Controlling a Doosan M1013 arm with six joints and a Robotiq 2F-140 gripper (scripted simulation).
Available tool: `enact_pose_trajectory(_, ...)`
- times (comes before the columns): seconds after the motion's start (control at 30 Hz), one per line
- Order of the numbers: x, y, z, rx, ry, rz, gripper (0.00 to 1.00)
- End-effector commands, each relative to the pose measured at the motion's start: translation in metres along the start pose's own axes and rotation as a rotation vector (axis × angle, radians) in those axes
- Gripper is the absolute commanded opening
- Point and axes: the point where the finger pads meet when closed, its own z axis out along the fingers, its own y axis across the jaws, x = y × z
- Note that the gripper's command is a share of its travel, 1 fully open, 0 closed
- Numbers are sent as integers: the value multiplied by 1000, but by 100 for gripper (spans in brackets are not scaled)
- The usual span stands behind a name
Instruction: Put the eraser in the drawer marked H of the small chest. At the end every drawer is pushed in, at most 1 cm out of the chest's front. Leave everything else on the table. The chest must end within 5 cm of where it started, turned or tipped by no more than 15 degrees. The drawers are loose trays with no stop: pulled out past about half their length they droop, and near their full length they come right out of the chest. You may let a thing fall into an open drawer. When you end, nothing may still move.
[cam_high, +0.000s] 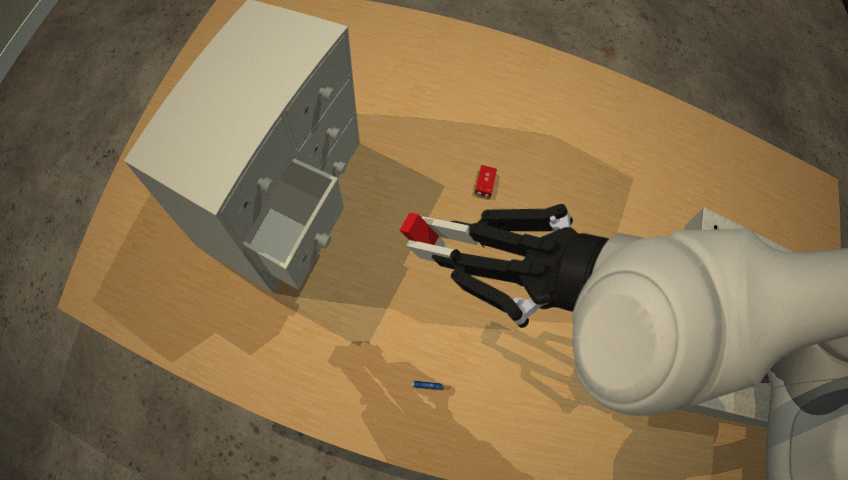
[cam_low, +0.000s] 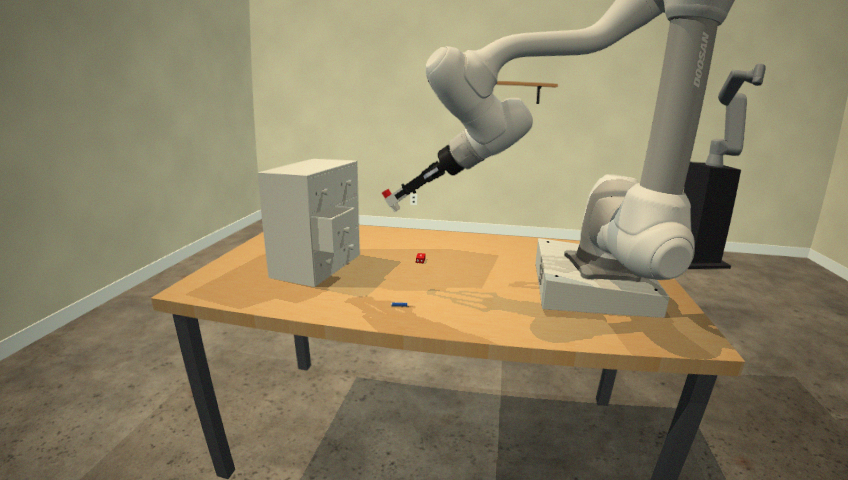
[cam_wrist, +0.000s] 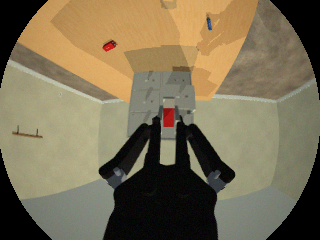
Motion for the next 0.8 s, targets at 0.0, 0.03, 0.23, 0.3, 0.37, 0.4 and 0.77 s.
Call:
enact_pose_trajectory(0.0, 3, -1, 0, -20, -137, 10, 11)
enact_pose_trajectory(0.03, 3, -2, 0, -19, -151, 10, 11)
enact_pose_trajectory(0.23, 5, -2, 0, -19, -210, 11, 11)
enact_pose_trajectory(0.3, 5, -2, 0, -19, -220, 11, 11)
enact_pose_trajectory(0.37, 5, -1, 0, -20, -237, 11, 11)
enact_pose_trajectory(0.4, 6, -1, 0, -19, -244, 11, 11)
enact_pose_trajectory(0.77, 6, -1, -1, -20, -280, 12, 11)
